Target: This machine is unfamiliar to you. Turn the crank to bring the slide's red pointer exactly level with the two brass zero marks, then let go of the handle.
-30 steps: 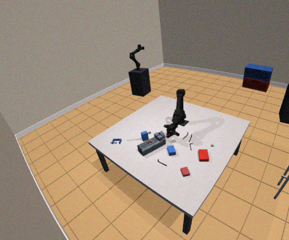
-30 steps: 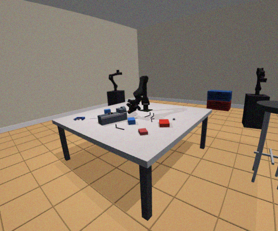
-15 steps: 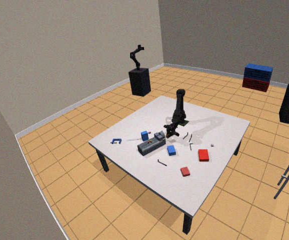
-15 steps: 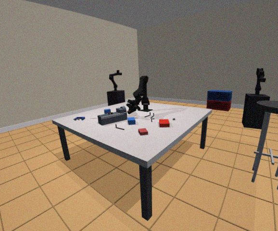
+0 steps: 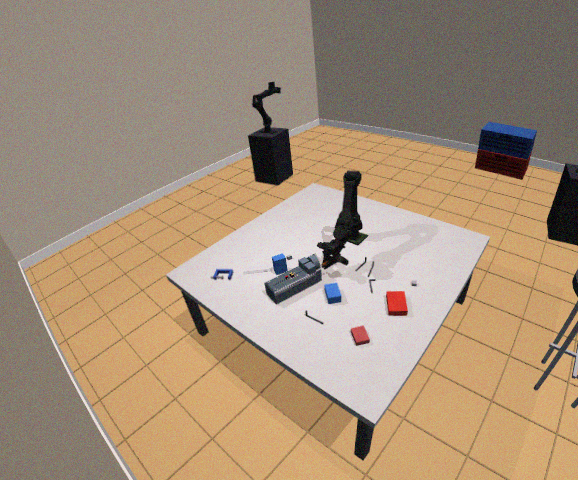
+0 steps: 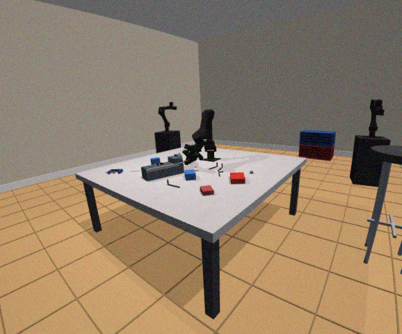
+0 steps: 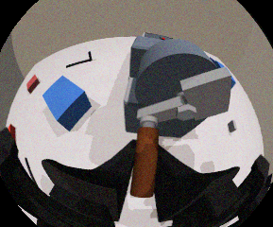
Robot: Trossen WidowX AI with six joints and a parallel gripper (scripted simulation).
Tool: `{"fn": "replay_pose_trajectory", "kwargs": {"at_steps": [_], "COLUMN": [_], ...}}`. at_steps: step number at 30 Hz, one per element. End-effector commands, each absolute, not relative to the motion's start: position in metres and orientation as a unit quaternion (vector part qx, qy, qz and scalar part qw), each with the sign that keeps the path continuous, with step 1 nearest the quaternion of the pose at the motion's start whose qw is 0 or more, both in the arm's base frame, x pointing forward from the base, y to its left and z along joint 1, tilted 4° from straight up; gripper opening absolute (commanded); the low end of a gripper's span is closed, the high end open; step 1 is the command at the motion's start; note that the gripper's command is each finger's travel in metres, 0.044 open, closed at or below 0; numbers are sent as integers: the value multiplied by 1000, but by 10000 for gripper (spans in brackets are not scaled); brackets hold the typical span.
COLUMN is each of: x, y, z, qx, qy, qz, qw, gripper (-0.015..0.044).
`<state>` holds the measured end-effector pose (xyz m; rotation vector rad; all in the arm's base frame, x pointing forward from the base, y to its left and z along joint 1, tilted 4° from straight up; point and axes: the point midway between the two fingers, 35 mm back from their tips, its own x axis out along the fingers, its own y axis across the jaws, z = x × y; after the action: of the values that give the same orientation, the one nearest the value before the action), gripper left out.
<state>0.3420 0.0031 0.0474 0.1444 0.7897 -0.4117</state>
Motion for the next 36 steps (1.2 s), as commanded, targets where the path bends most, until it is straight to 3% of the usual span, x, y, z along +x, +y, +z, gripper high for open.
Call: {"fn": "replay_pose_trajectory", "kwargs": {"at_steps": [1,36], "x": [339,338], "y": [-3,-6], "z": [41,39], "qx": [66,66], "qy": [389,389], "qz": [-207,-207], "qw": [895,895], "gripper": [0,0]}}
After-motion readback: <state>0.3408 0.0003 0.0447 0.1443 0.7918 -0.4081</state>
